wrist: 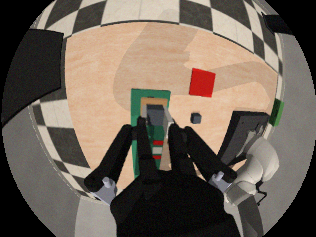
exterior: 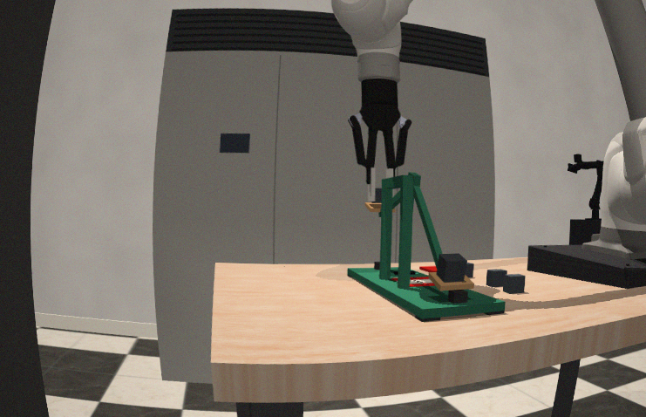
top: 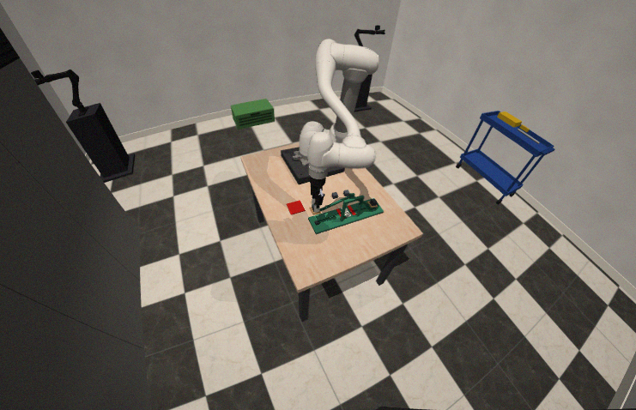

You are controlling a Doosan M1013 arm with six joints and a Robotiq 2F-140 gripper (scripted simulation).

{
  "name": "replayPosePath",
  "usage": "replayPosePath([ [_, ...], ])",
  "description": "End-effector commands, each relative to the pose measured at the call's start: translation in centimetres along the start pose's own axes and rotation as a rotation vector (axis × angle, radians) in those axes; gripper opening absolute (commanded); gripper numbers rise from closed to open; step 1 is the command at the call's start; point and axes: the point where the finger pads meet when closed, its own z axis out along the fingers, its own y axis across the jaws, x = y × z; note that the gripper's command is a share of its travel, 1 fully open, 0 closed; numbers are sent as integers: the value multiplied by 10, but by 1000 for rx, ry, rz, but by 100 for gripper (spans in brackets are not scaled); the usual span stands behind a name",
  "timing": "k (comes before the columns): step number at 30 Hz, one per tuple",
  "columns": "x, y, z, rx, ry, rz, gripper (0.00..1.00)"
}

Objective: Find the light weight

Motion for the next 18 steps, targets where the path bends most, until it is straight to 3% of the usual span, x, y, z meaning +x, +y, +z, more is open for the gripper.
replayPosePath([
  [1, -3, -5, 0, 6, -3, 2, 24],
  [18, -4, -5, 6, 6, -3, 2, 24],
])
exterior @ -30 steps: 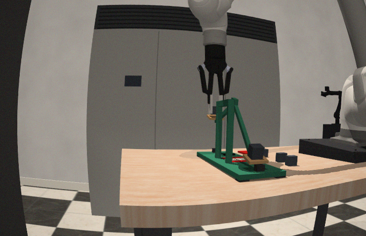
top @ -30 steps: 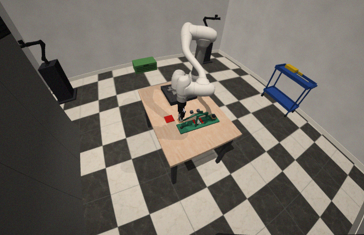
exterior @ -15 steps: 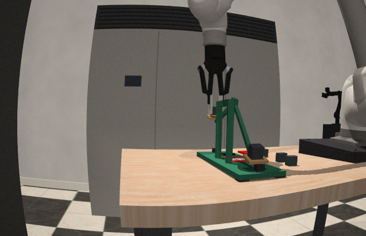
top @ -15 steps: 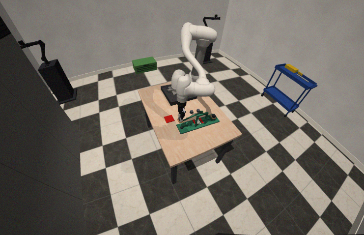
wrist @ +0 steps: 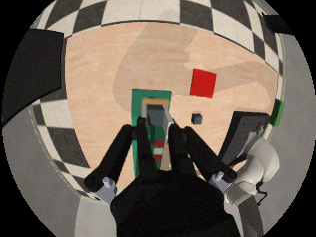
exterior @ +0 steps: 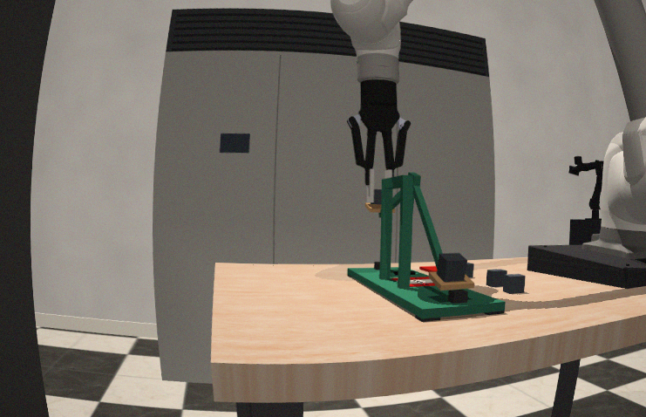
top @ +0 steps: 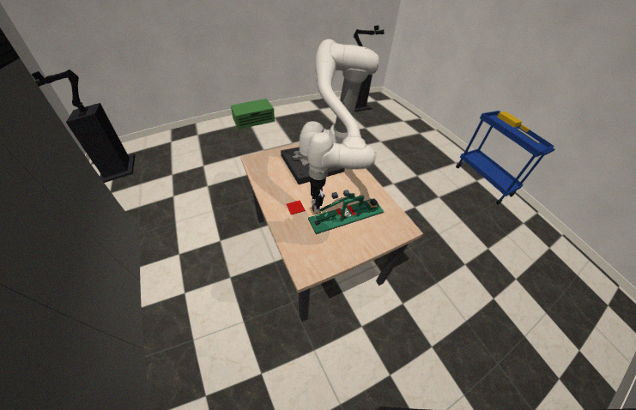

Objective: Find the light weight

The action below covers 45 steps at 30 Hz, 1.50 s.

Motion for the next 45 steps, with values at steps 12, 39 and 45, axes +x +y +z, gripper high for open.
replayPosePath([
  [12, -6, -3, 12, 3, -4, 2, 24],
  [39, -11, -3, 28, 3, -4, 2, 24],
  [45, -12, -3, 32, 3, -4, 2, 24],
])
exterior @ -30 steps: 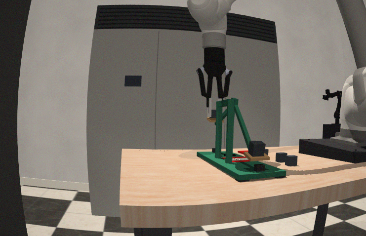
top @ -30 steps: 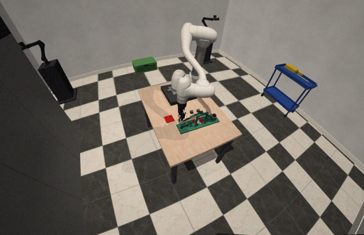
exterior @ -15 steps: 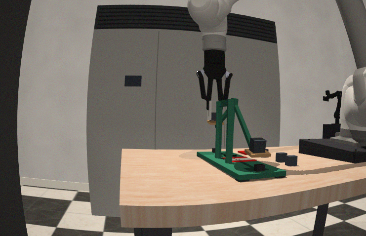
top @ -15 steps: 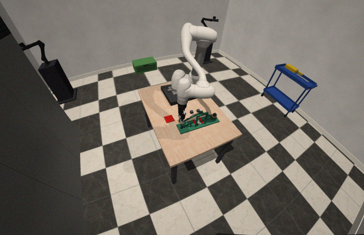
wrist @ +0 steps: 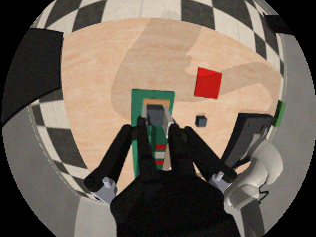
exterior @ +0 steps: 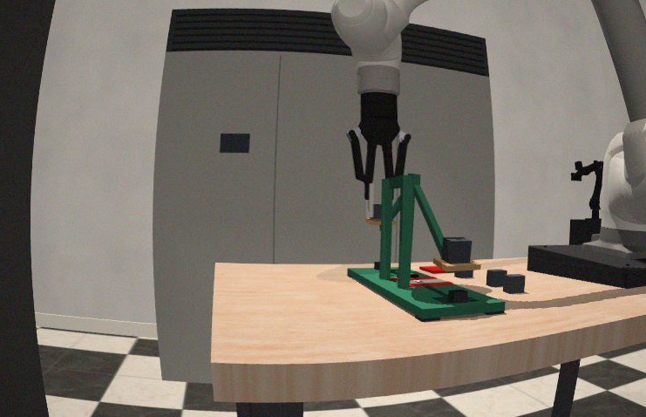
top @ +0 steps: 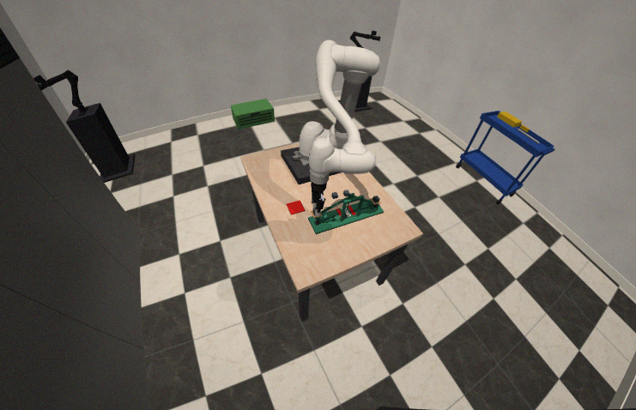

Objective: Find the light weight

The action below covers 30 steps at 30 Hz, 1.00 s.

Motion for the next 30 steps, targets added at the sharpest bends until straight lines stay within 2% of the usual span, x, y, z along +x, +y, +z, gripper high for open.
replayPosePath([
  [1, -6, -1, 4, 1, -6, 3, 24],
  [30, -13, -1, 24, 1, -6, 3, 24],
])
